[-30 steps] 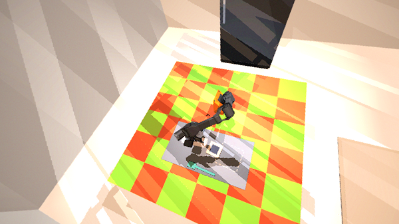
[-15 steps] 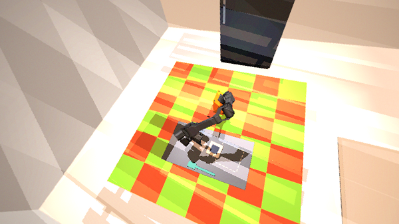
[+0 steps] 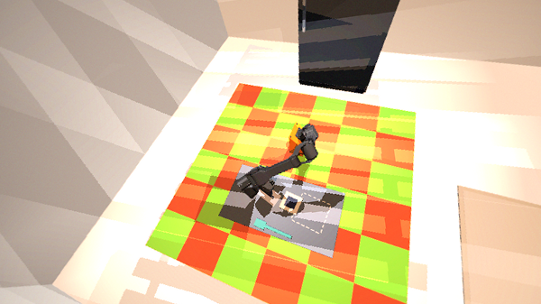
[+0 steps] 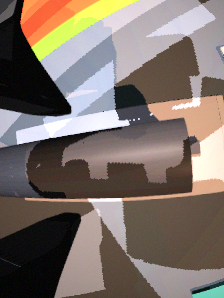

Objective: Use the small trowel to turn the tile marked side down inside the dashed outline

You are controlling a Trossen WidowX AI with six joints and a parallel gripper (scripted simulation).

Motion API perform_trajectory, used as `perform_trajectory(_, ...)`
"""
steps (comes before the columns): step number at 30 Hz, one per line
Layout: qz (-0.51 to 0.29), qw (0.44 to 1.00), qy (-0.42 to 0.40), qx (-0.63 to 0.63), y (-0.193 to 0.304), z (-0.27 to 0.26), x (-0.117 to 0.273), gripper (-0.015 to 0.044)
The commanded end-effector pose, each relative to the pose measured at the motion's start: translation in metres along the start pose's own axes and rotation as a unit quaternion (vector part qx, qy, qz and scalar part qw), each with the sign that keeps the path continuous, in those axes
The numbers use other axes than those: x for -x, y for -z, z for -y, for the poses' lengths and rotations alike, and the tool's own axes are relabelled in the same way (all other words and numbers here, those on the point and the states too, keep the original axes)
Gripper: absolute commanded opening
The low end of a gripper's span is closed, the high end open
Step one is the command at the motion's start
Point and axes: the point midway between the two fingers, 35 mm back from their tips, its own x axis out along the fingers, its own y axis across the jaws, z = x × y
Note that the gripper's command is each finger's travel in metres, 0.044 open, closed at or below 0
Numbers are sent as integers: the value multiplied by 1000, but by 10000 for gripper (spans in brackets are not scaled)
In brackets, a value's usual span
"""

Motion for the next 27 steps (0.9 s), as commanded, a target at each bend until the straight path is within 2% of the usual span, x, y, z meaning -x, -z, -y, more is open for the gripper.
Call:
perform_trajectory(1,2,1000,-1,-3,0,-1,0,270)
perform_trajectory(11,2,1000,-1,-3,0,-1,0,270)
perform_trajectory(16,2,1000,-1,-3,0,-3,43,270)
perform_trajectory(22,2,1000,-2,-3,0,-4,45,270)
perform_trajectory(23,5,1000,1,-8,2,-4,47,296)
perform_trajectory(27,5,1000,1,-8,2,-4,56,300)
